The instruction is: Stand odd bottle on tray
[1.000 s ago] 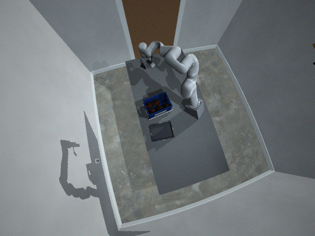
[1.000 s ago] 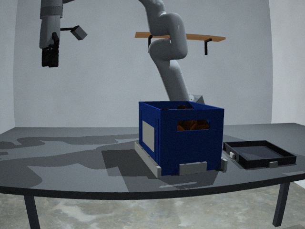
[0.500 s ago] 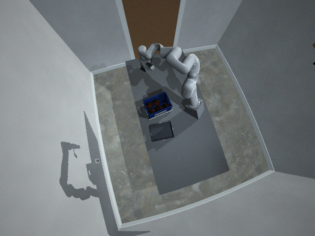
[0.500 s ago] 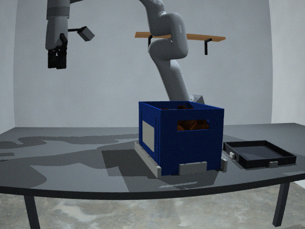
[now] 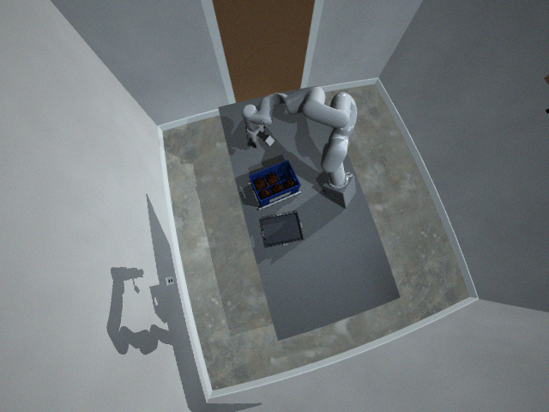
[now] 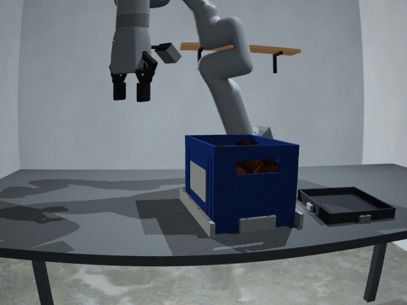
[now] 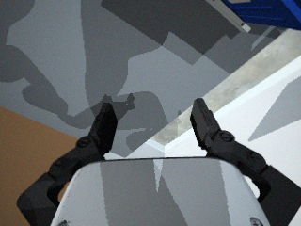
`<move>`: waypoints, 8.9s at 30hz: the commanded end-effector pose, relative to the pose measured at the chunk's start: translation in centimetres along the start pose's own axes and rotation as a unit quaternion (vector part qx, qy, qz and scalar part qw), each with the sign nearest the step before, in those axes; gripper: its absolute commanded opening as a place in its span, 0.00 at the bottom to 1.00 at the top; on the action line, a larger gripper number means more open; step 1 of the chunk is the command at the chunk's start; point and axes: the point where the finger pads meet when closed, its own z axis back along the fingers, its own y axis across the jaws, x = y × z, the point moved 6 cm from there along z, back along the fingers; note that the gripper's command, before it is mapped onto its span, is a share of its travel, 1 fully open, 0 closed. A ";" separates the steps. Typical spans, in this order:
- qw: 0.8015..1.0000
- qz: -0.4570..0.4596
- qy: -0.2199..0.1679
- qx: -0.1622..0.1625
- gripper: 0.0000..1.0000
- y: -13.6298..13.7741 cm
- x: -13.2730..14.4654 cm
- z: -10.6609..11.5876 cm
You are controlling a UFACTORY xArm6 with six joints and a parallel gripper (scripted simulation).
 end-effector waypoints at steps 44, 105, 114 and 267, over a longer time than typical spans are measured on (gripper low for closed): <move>0.992 0.113 -0.039 0.031 0.00 9.9 -17.0 -3.5; 0.992 0.112 -0.039 0.030 0.65 10.2 -17.3 -3.5; 0.992 0.112 -0.039 0.030 0.65 10.2 -17.3 -3.7; 0.992 0.112 -0.039 0.030 0.65 10.9 -16.6 -11.8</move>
